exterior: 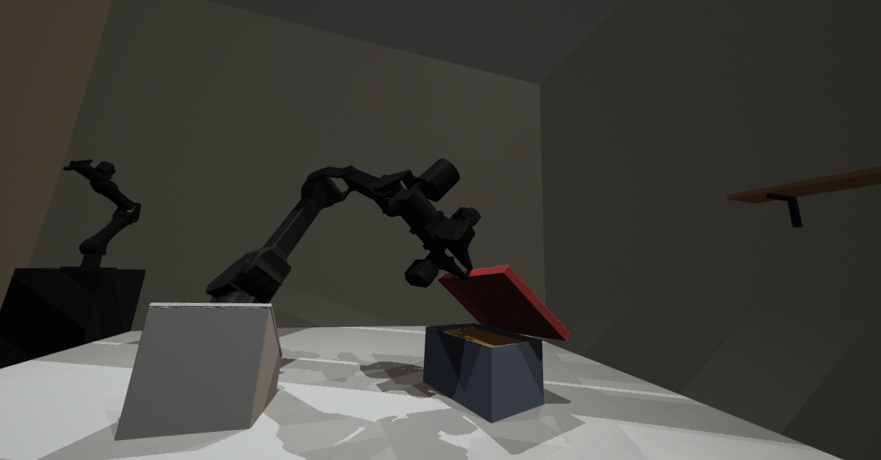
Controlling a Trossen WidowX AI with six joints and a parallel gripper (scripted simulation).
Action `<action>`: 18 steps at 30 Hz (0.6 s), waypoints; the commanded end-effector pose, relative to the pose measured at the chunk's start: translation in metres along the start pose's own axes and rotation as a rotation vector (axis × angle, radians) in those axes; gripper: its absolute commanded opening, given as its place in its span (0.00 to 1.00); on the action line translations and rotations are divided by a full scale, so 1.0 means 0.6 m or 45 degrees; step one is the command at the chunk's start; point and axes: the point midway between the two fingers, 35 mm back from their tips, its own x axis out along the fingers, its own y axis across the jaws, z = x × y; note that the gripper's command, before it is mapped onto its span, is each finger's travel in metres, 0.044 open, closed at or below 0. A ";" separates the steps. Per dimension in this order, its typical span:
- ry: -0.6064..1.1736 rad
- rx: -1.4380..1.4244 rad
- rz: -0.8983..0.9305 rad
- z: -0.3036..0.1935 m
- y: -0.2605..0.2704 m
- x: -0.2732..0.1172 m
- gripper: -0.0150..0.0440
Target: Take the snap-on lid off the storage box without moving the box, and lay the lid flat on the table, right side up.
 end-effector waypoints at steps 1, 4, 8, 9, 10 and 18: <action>-0.003 -0.019 0.014 0.001 0.015 -0.010 0.25; -0.003 -0.019 0.014 0.001 0.020 -0.014 0.25; -0.003 -0.019 0.014 0.001 0.027 -0.020 0.25; -0.003 -0.019 0.013 0.001 0.028 -0.021 0.25; -0.003 -0.019 0.013 0.001 0.030 -0.023 0.25; -0.004 -0.019 0.013 0.001 0.037 -0.029 0.25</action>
